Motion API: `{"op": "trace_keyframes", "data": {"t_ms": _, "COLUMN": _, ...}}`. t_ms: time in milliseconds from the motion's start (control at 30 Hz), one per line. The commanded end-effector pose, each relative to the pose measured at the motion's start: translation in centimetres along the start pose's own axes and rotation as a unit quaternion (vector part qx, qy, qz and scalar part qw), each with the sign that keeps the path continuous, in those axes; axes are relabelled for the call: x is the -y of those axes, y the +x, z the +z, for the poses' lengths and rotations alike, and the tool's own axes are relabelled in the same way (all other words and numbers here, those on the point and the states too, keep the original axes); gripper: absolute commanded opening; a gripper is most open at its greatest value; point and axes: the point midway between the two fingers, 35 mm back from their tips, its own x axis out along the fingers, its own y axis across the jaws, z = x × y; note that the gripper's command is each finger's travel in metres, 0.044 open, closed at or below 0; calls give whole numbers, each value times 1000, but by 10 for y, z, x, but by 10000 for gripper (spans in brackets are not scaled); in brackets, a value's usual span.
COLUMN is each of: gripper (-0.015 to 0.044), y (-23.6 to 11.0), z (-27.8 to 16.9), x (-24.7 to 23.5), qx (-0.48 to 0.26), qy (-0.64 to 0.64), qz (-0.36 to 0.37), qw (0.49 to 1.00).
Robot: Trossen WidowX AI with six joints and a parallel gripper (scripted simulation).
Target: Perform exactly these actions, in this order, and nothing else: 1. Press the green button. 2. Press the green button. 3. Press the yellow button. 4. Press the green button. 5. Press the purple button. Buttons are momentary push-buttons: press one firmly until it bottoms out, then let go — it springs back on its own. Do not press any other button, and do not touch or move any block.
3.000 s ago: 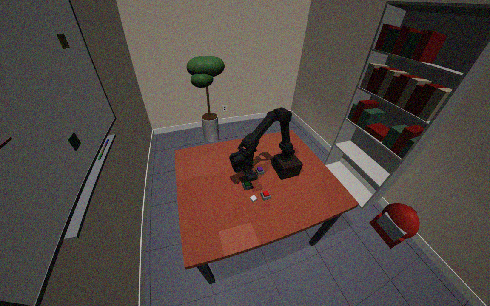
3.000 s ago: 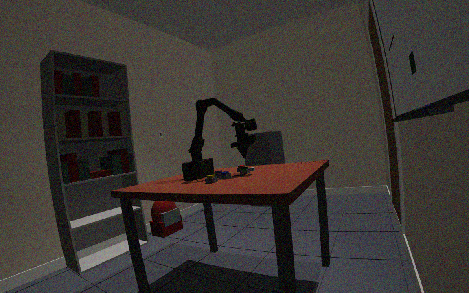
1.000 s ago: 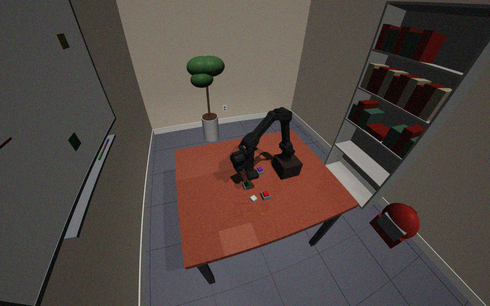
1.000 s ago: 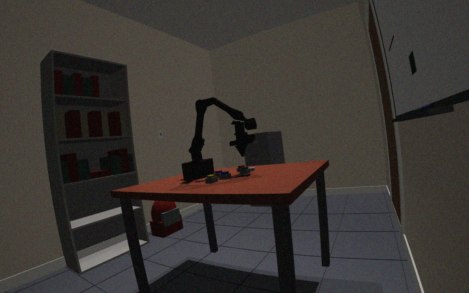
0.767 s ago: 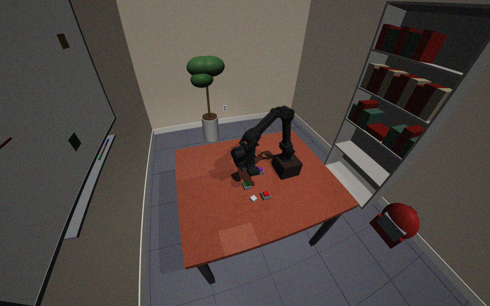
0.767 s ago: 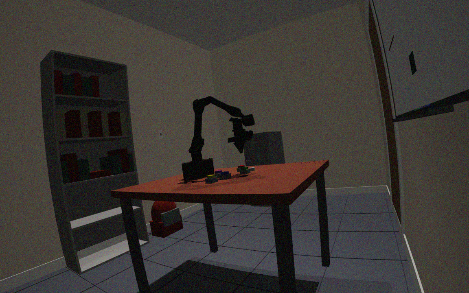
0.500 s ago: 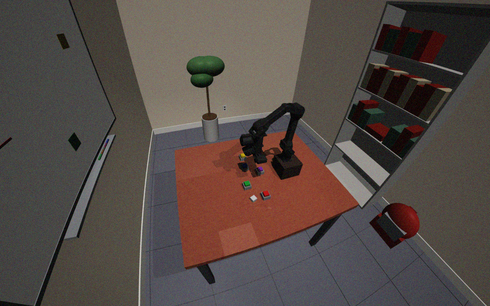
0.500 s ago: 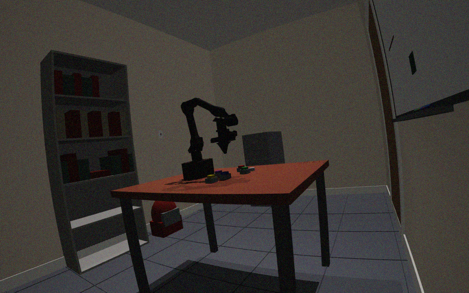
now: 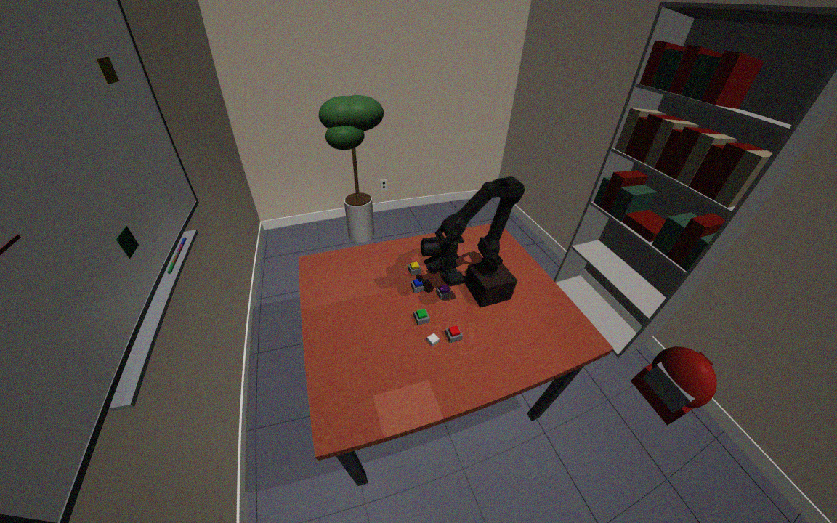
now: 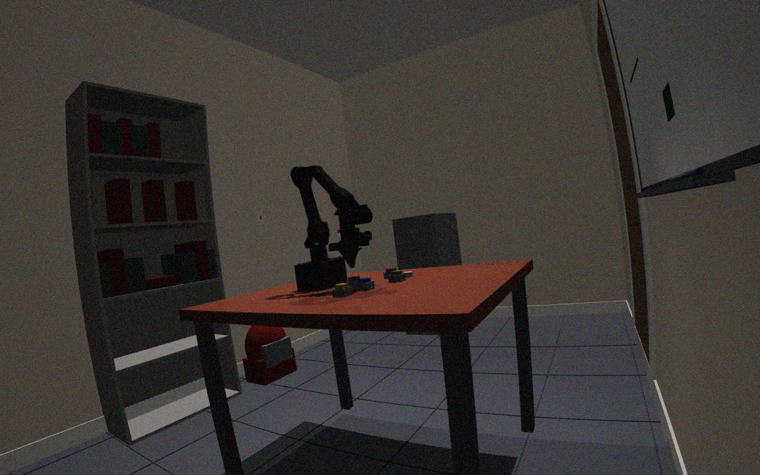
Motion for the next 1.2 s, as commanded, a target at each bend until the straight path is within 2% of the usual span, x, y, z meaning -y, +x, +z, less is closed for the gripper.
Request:
{"op": "trace_keyframes", "data": {"t_ms": 0, "gripper": 20, "y": 10, "z": 0, "x": 1, "qx": 5, "qy": -2, "qz": -2, "qw": 1000}}
{"op": "trace_keyframes", "data": {"t_ms": 767, "gripper": 20, "y": 44, "z": 0, "x": 1, "qx": 4, "qy": -2, "qz": -2, "qw": 1000}}
{"op": "trace_keyframes", "data": {"t_ms": 1167, "gripper": 20, "y": 45, "z": 0, "x": 1, "qx": 4, "qy": -2, "qz": -2, "qw": 1000}}
